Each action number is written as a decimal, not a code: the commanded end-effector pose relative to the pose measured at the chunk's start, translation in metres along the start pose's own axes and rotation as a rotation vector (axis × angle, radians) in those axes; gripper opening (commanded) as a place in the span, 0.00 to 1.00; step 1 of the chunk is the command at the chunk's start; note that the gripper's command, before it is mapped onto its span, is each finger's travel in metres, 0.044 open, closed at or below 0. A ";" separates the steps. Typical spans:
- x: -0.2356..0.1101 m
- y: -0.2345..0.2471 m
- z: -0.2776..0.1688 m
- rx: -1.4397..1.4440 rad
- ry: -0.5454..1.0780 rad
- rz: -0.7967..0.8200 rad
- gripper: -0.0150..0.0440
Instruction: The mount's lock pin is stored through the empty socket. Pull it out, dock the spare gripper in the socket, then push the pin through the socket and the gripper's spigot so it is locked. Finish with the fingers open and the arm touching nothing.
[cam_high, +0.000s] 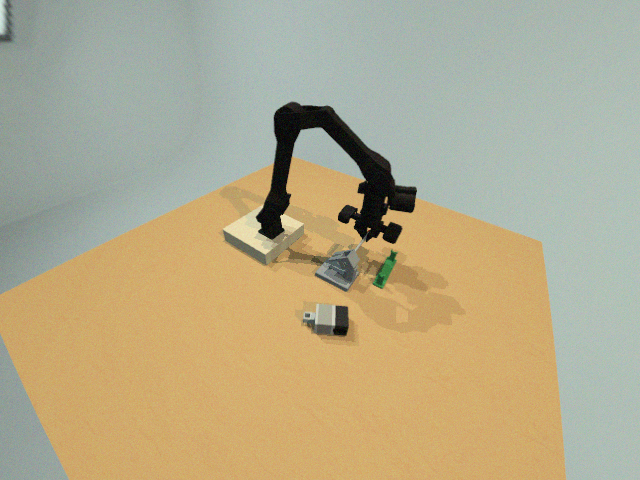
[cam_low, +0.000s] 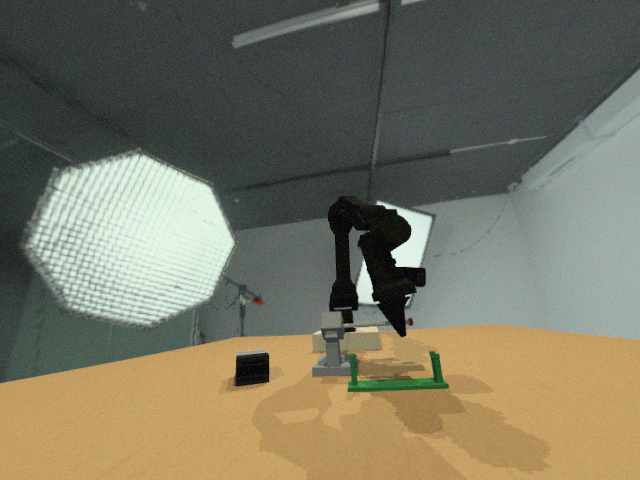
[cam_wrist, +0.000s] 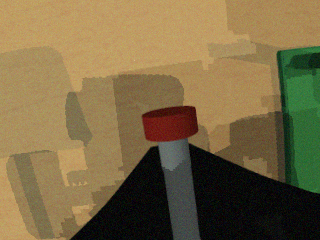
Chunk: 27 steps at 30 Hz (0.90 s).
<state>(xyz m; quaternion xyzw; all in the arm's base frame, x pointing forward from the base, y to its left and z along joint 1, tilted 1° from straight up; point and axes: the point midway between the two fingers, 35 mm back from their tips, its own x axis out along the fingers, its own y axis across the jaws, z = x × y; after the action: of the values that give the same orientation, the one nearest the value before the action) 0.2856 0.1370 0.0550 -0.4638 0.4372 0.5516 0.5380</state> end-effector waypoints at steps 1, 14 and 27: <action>-0.001 -0.002 0.004 0.003 0.001 -0.003 0.25; 0.000 -0.002 0.014 0.005 0.003 0.007 0.25; -0.001 -0.002 0.023 0.007 0.005 0.018 0.25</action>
<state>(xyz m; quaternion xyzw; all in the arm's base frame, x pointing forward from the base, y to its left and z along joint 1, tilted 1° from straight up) 0.2850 0.1568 0.0575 -0.4587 0.4445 0.5554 0.5325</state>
